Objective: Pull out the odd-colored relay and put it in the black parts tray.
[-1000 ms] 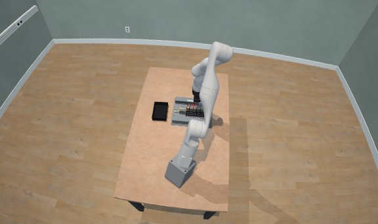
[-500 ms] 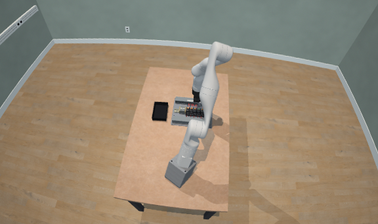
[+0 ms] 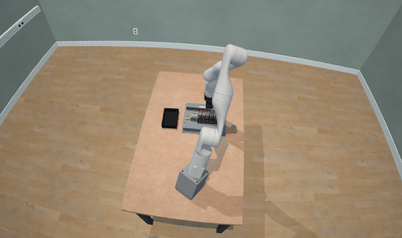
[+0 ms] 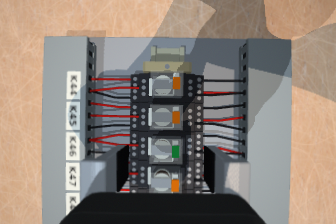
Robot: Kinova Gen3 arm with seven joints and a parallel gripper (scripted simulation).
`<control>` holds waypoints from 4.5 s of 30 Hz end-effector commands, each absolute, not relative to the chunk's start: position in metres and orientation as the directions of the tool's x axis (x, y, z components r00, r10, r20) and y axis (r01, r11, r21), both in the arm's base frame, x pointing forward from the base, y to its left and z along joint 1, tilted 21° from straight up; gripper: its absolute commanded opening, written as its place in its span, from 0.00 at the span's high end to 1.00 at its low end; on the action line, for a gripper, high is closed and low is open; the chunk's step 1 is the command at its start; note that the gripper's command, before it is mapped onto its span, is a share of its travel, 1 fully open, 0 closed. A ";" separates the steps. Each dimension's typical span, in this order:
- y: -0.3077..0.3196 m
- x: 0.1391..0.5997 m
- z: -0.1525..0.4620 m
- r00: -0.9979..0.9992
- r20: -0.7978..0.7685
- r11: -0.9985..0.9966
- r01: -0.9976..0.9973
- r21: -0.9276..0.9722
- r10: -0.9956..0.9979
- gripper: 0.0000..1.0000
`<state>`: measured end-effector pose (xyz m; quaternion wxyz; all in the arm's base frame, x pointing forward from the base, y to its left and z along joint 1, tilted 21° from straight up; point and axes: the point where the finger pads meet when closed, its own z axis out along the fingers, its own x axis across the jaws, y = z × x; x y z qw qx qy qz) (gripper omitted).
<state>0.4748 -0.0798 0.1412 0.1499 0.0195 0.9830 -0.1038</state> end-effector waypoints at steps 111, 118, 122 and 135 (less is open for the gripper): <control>-0.089 0.488 0.100 -0.953 -0.302 0.978 0.071 -0.196 0.009 0.02; -0.089 0.488 0.100 -0.953 -0.302 0.978 0.071 -0.196 0.009 0.02; -0.089 0.488 0.100 -0.953 -0.302 0.978 0.071 -0.196 0.009 0.02; -0.089 0.488 0.100 -0.953 -0.302 0.978 0.071 -0.196 0.009 0.02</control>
